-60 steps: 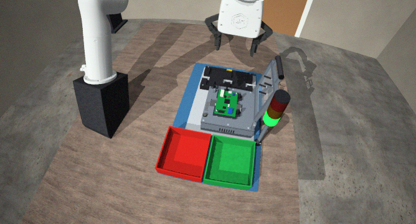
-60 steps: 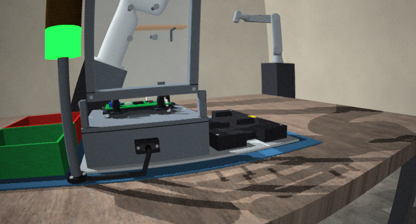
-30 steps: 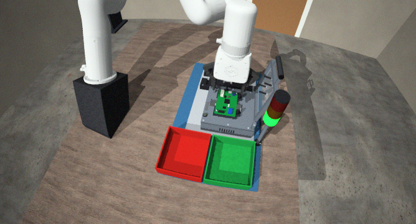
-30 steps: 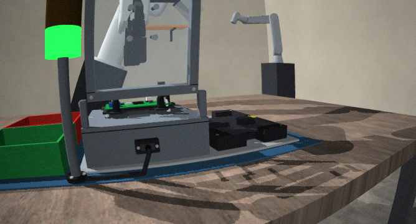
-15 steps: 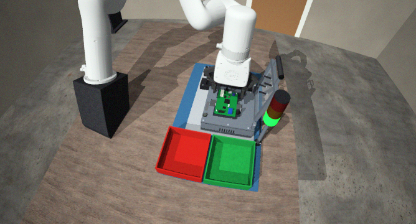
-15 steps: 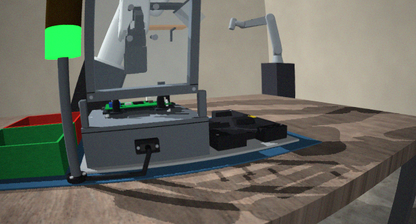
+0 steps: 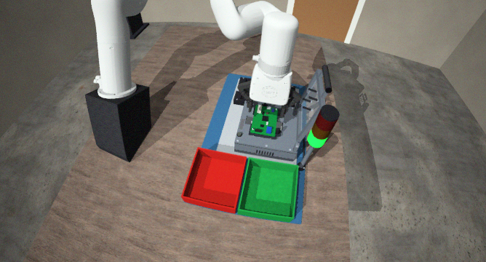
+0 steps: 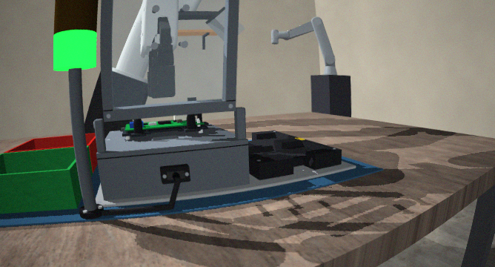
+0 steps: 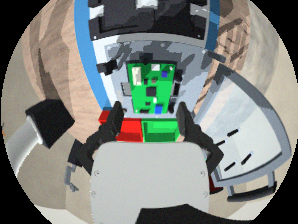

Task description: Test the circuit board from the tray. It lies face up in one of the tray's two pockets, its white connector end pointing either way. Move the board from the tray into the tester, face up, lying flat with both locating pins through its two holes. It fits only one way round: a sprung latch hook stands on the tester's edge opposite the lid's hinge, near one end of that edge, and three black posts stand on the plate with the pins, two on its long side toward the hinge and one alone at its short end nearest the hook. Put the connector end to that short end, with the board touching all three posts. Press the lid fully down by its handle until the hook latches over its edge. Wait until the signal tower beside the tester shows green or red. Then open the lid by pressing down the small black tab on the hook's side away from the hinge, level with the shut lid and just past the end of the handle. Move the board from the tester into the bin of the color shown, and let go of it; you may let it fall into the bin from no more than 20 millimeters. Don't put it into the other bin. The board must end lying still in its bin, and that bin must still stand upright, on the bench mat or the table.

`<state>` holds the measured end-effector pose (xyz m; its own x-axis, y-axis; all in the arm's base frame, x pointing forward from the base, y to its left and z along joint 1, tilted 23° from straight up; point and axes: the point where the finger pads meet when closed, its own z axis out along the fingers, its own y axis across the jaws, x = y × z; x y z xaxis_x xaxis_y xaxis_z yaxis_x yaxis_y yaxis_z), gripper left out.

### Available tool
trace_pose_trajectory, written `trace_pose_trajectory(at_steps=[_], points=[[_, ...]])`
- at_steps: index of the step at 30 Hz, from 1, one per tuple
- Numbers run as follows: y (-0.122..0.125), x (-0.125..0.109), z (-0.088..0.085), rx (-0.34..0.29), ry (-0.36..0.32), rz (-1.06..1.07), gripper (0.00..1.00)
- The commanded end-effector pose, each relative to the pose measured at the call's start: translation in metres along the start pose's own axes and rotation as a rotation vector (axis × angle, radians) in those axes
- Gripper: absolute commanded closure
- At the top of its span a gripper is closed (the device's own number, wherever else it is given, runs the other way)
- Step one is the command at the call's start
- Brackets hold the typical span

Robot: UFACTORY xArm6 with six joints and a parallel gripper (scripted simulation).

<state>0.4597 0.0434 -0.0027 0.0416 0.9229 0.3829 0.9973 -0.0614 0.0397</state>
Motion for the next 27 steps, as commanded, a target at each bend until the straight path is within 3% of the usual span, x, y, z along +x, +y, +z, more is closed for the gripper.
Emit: trace_pose_trajectory(at_steps=[1,12,23,24,27], points=[[0.002,0.0,0.014,-0.004,0.0,-0.001,0.0],[0.003,0.0,0.036,-0.004,0.0,-0.001,0.0],[0.003,0.0,0.037,-0.004,0.0,-0.001,0.0],[0.003,0.0,0.037,-0.004,0.0,-0.001,0.05],[0.003,0.0,0.037,-0.004,0.0,-0.001,0.05]])
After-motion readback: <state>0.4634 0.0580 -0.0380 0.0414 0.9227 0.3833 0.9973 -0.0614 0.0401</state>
